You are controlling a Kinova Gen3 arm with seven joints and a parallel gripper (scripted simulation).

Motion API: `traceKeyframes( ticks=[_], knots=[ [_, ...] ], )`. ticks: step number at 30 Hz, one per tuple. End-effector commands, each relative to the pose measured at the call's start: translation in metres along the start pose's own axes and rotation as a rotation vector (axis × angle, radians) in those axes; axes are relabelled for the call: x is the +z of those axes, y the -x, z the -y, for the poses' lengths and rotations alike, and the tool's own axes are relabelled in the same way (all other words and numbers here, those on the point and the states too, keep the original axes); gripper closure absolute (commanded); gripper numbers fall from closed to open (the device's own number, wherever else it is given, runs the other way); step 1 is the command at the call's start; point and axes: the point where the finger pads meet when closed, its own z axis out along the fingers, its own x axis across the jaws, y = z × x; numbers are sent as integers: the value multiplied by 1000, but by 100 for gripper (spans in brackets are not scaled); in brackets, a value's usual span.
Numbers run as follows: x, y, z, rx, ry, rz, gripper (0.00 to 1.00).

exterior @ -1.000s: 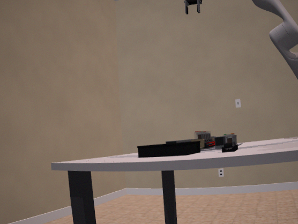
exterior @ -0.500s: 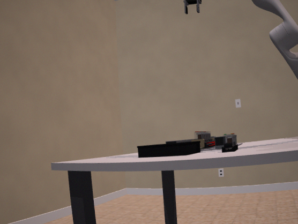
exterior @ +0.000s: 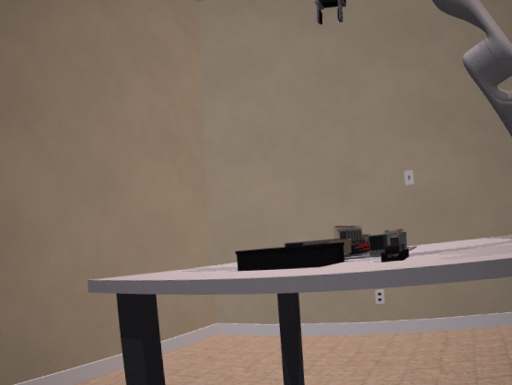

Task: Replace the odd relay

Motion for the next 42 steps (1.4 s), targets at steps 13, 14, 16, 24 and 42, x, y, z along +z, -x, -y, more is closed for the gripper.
traceKeyframes(
  ticks=[13, 14, 16, 24, 42],
  knots=[
    [-1, 0, -1, -4, -50, 119, 0],
    [-1, 0, 0, 0, -2, 6, 0],
    [-1, 0, -1, -1, -9, 22, 0],
    [-1, 0, -1, -3, -36, 87, 0],
    [37, 5, 1, -3, -40, 95, 0]
  ],
)
